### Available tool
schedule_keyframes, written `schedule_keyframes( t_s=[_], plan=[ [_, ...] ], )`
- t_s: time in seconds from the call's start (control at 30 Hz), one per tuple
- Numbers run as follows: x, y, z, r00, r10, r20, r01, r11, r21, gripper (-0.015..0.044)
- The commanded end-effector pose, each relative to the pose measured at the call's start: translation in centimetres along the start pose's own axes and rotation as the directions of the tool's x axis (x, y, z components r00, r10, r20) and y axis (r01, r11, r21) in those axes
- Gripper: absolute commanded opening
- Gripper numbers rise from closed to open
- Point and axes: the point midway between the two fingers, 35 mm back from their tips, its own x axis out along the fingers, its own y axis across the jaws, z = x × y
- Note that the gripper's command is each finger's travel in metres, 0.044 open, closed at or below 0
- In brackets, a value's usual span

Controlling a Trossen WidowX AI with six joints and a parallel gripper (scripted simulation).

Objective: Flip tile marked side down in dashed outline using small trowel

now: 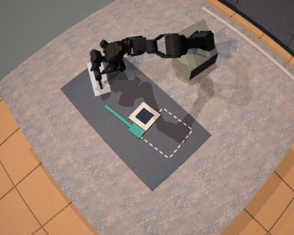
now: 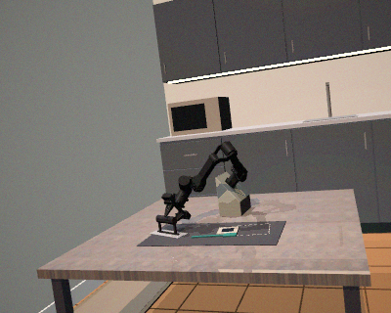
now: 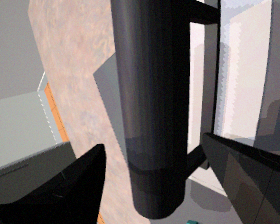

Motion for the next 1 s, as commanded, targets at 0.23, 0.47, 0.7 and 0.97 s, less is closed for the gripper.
schedule_keyframes(
  t_s=[0.23,0.47,0.7,0.97],
  plan=[
    [1.9,-0.1,0.1,1.000,0.003,0.003,-0.003,1.000,0.006,0.0300],
    [2.9,-0.1,0.1,1.000,0.004,0.002,-0.004,1.000,0.007,0.0300],
    [2.9,-0.1,0.1,1.000,0.004,0.002,-0.004,1.000,0.007,0.0142],
    [2.9,-0.1,0.1,1.000,0.004,0.002,-0.004,1.000,0.007,0.0089]
  ],
)
